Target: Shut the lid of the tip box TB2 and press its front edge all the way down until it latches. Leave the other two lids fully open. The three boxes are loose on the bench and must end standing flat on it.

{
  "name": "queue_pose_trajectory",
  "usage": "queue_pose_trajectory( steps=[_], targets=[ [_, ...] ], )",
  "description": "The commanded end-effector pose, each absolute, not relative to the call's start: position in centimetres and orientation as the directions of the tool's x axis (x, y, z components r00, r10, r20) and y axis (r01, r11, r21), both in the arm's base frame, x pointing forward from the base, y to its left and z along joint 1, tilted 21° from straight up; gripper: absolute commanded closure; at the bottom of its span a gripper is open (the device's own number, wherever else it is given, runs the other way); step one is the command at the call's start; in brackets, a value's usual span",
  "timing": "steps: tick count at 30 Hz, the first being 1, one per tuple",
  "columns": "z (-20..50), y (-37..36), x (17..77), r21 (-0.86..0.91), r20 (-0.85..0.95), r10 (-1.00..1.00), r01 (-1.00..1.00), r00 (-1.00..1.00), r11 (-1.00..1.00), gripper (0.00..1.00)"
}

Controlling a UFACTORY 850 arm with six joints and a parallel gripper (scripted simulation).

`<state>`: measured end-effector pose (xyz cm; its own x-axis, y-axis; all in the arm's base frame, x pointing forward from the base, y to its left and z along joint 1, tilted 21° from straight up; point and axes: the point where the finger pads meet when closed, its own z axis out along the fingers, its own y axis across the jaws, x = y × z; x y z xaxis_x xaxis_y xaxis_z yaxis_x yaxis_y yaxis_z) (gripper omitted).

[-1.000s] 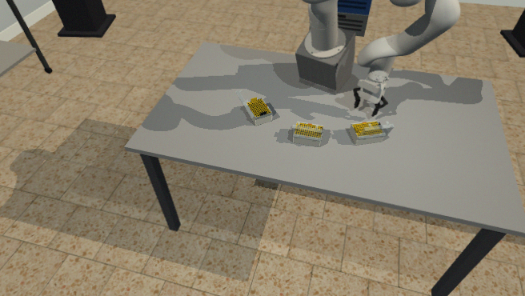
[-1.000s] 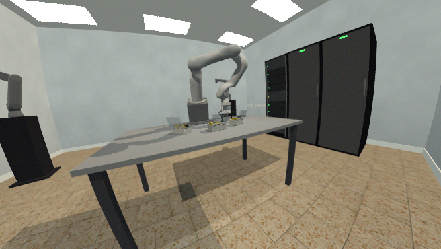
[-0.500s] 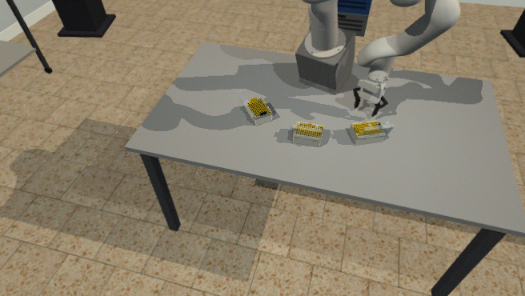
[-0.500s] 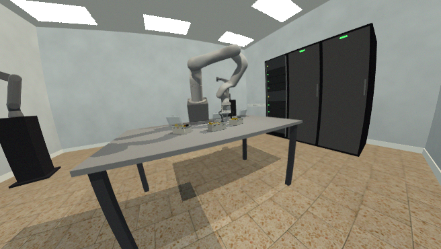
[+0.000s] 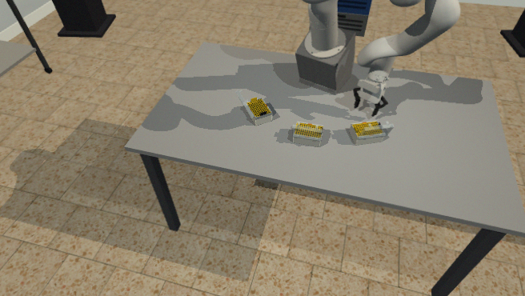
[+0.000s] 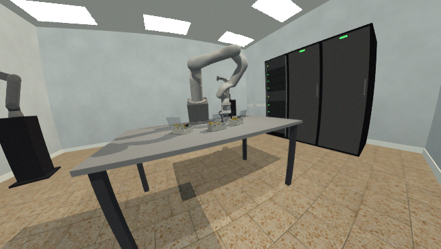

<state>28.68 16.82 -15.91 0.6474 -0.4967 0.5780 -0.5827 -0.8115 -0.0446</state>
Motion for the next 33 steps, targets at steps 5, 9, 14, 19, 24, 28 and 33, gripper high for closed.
queue_pose_trajectory(
  steps=[5,9,14,19,24,28,33],
  targets=[
    [-15.4,16.9,28.5,-0.045,0.578,-0.497,-0.582,0.647,-0.812,0.0],
    [-14.5,17.1,28.2,-0.045,0.578,-0.497,-0.582,0.647,-0.812,0.0],
    [-12.2,17.5,27.5,-0.045,0.578,-0.497,-0.582,0.647,-0.812,0.0],
    [-9.8,17.9,26.7,-0.045,0.578,-0.497,-0.582,0.647,-0.812,0.0],
    [-7.5,18.4,25.9,-0.045,0.578,-0.497,-0.582,0.647,-0.812,0.0],
    [-6.5,18.5,25.6,-0.045,0.578,-0.497,-0.582,0.647,-0.812,0.0],
    [-4.2,19.0,24.9,-0.045,0.578,-0.497,-0.582,0.647,-0.812,0.0]
  ],
)
